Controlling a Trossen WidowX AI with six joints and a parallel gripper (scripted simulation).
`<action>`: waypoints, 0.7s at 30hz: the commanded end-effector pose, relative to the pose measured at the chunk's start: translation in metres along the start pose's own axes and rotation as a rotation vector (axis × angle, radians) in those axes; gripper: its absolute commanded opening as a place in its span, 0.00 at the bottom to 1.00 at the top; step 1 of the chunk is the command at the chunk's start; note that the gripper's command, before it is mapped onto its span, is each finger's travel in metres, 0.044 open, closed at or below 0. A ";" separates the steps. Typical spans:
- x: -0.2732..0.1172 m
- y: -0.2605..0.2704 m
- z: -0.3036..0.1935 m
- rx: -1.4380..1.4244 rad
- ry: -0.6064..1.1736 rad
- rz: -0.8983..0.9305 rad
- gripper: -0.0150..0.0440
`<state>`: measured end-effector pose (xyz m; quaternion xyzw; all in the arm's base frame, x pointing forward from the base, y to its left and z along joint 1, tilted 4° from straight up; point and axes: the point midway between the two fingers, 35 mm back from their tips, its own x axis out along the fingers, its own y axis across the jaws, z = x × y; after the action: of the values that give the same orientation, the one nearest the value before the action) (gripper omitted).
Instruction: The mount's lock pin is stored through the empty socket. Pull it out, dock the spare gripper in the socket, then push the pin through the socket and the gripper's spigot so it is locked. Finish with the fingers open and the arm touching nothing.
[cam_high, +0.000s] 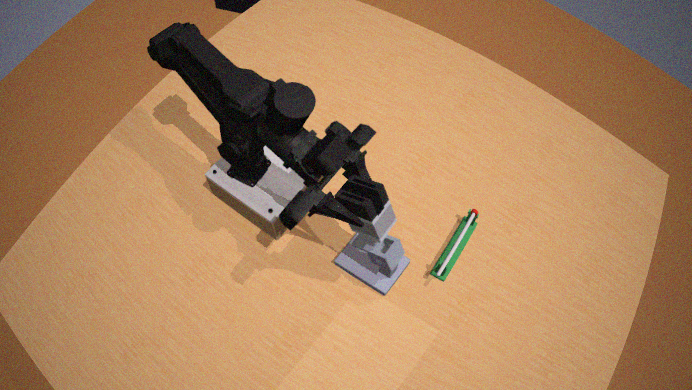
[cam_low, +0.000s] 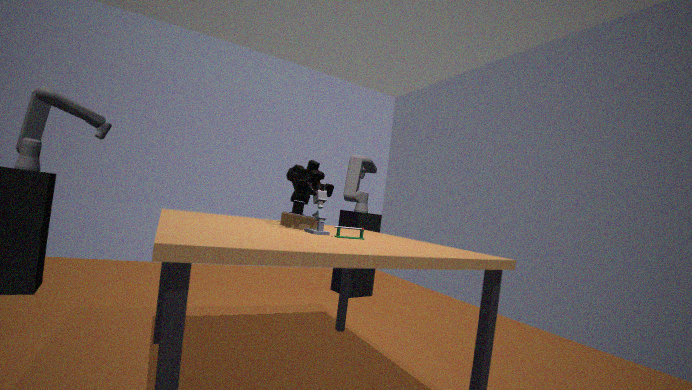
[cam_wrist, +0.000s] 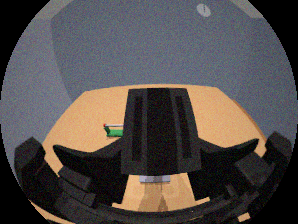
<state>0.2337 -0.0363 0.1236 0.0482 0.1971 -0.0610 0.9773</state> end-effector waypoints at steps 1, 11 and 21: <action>0.004 -0.001 -0.002 0.004 -0.006 -0.004 0.25; 0.016 -0.001 -0.013 0.003 -0.007 -0.003 0.25; 0.027 -0.001 -0.024 0.003 -0.007 -0.003 0.25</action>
<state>0.2467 -0.0362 0.0928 0.0476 0.1974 -0.0607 0.9773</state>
